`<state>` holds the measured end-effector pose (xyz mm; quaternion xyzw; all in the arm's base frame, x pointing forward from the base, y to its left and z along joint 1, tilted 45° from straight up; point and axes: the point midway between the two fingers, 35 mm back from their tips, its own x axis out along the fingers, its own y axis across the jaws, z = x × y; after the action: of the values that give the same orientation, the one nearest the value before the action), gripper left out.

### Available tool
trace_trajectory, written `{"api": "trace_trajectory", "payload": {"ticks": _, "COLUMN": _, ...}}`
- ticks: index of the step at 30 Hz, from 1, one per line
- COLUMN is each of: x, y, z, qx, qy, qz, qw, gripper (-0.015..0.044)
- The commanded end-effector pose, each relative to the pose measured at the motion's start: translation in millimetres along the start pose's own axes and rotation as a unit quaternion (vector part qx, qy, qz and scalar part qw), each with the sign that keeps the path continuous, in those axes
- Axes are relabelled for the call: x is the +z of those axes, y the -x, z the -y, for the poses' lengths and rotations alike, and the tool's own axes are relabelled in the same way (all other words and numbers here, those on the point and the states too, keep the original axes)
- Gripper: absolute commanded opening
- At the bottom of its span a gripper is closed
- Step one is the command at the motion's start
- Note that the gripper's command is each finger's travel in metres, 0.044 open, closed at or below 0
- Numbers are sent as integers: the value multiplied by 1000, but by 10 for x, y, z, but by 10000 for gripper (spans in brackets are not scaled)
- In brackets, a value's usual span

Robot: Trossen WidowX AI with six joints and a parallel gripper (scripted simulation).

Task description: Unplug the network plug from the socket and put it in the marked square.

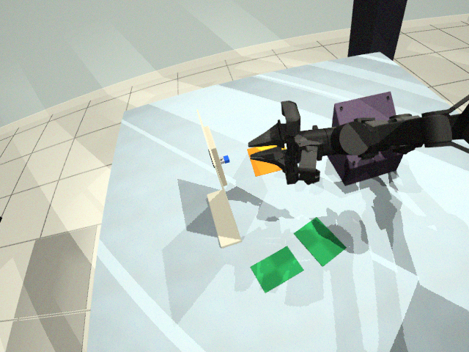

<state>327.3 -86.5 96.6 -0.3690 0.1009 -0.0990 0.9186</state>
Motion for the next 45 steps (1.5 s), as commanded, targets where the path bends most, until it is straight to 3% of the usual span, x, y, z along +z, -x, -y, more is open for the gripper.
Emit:
{"api": "trace_trajectory", "payload": {"ticks": 1, "x": 4, "y": -45, "z": -9, "qx": 1, "qy": 4, "qz": 0, "qw": 1000, "gripper": 156}}
{"api": "trace_trajectory", "payload": {"ticks": 38, "x": 153, "y": -557, "z": -5, "qx": 0, "qy": 4, "qz": 2, "qw": 1000, "gripper": 156}}
{"api": "trace_trajectory", "payload": {"ticks": 41, "x": 153, "y": -557, "z": -5, "qx": 0, "qy": 4, "qz": 2, "qw": 1000, "gripper": 77}}
{"api": "trace_trajectory", "payload": {"ticks": 45, "x": 153, "y": -557, "z": -5, "qx": 0, "qy": 4, "qz": 2, "qw": 1000, "gripper": 51}}
